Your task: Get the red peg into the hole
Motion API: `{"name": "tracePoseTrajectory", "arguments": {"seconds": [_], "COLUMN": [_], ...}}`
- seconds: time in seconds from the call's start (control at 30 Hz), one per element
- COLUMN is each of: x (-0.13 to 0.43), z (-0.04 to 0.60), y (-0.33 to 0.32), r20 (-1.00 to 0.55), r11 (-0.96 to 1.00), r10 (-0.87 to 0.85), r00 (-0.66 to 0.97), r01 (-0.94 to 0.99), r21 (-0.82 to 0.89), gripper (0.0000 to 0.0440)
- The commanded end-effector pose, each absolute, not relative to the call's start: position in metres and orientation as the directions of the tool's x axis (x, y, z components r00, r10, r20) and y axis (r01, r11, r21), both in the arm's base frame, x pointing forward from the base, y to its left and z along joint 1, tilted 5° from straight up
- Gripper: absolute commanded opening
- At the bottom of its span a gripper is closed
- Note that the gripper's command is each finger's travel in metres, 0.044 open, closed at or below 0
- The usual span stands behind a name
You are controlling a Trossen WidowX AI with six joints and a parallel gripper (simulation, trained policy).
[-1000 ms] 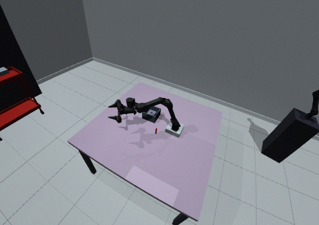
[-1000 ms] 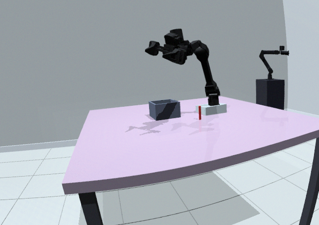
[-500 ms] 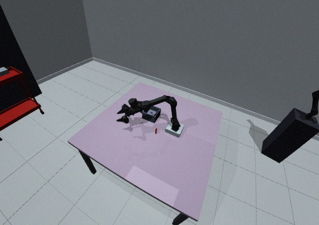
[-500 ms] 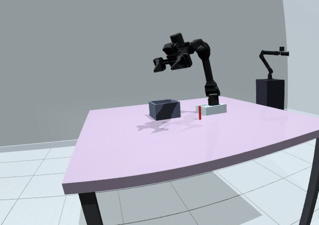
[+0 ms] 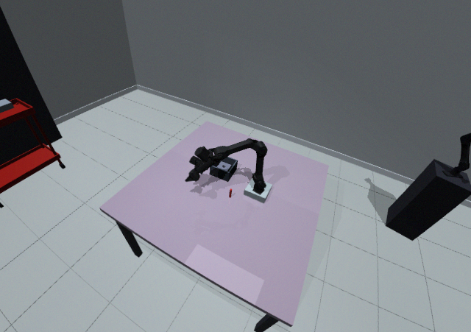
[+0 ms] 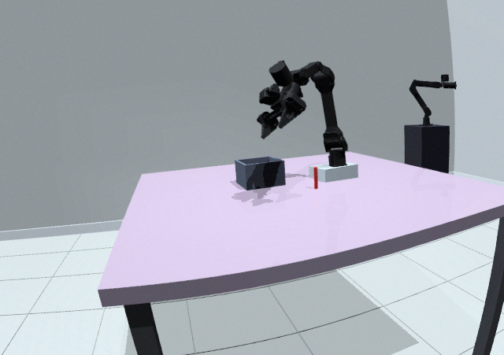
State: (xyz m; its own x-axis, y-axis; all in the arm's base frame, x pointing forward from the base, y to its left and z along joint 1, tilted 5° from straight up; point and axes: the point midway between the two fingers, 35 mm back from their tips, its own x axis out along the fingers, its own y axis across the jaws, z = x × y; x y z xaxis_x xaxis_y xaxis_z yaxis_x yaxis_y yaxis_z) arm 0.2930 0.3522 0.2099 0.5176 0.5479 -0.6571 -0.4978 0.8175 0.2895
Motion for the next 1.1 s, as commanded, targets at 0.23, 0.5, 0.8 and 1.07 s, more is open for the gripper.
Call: {"name": "tracePoseTrajectory", "arguments": {"seconds": [0.23,0.5,0.8,1.07], "x": [0.26,0.234,0.203,0.175], "z": [0.171,0.147,0.125,0.105], "y": [0.295,0.254,0.207,0.168], "r20": [-0.817,-0.902,-0.966,-0.994], "r11": [0.909,0.937,0.906,0.811], "r10": [0.416,0.307,0.18,0.078], "r00": [0.399,0.303,0.187,0.081], "r01": [-0.185,0.069,0.351,0.575], "r21": [0.373,0.342,0.237,0.11], "gripper": [0.044,0.044,0.0439,0.0435]}}
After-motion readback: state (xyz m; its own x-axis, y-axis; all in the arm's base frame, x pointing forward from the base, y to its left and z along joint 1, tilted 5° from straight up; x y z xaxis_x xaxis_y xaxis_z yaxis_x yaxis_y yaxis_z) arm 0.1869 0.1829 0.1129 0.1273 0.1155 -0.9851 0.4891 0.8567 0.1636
